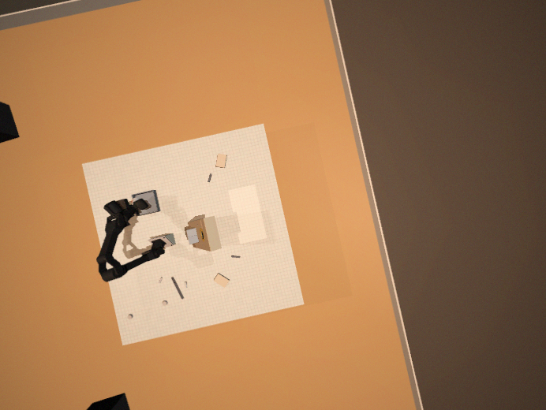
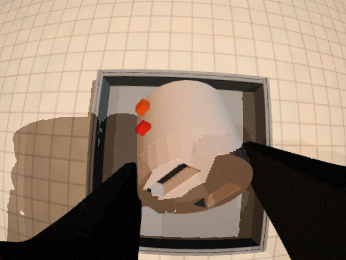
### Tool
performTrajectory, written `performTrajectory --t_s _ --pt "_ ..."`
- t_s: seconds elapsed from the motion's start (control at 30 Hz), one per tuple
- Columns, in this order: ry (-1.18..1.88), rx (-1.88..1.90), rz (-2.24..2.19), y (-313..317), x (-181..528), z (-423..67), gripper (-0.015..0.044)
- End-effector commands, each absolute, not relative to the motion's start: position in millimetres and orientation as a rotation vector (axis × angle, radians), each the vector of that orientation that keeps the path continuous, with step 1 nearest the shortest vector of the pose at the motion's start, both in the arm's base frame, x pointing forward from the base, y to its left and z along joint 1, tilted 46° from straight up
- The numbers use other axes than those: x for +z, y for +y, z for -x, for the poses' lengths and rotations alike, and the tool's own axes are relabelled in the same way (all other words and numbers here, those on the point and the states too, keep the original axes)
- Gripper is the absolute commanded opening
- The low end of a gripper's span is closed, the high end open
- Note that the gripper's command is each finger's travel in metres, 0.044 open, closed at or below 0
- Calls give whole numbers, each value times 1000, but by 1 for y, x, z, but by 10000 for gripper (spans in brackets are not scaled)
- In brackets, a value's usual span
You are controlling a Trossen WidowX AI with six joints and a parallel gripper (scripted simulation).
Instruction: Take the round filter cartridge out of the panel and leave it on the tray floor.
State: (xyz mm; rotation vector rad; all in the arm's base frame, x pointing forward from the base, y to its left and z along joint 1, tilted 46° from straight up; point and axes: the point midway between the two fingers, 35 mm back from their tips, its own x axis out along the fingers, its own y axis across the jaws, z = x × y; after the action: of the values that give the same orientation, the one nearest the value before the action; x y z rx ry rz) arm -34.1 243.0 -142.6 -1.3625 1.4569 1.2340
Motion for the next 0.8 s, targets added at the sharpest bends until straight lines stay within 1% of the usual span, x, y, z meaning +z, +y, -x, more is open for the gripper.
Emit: performTrajectory --t_s 0.0,0.2,0.37,0.77 --pt "1466 1237 1367 224 -161 37 0" --pt "1467 1237 1367 199 -183 39 0" --pt "1467 1237 1367 196 -185 39 0" --pt "1472 1228 1384 197 -182 38 315"
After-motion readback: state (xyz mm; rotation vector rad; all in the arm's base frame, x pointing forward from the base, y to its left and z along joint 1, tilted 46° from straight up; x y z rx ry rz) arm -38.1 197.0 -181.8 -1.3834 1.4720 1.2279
